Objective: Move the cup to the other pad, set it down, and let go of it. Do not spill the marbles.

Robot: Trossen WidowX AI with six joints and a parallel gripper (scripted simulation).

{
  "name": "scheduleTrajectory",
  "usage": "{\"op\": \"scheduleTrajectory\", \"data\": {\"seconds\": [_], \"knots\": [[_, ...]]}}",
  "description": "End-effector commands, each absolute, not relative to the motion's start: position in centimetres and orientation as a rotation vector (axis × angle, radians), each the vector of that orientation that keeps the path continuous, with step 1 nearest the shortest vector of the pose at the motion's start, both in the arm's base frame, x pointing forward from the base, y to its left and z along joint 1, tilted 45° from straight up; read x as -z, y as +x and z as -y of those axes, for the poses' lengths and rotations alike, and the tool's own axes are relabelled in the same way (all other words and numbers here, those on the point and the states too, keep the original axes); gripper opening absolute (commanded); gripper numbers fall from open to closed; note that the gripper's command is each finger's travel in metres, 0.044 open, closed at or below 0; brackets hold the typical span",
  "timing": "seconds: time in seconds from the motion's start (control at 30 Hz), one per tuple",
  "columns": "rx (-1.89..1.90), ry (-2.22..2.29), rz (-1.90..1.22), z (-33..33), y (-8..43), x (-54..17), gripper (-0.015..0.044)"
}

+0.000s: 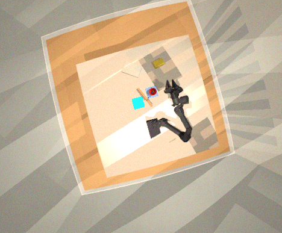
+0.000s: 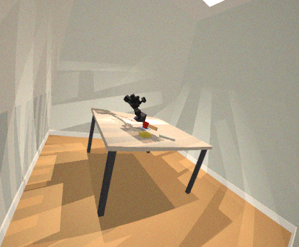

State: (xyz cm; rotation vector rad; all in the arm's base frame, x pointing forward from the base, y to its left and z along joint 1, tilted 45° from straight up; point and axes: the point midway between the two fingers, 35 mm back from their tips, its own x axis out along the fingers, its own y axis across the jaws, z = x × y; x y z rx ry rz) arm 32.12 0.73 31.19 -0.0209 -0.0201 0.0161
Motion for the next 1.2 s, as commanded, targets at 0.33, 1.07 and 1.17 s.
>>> {"op": "scheduleTrajectory", "data": {"seconds": [0.33, 1.07, 1.17], "knots": [[-0.054, -0.723, -0.887, -0.4, 34.4, -16.2, 0.0148], [-0.698, -1.725, -1.767, 0.8, 29.1, -10.6, 0.0148], [-0.698, -1.725, -1.767, 0.8, 29.1, -10.6, 0.0148]]}}
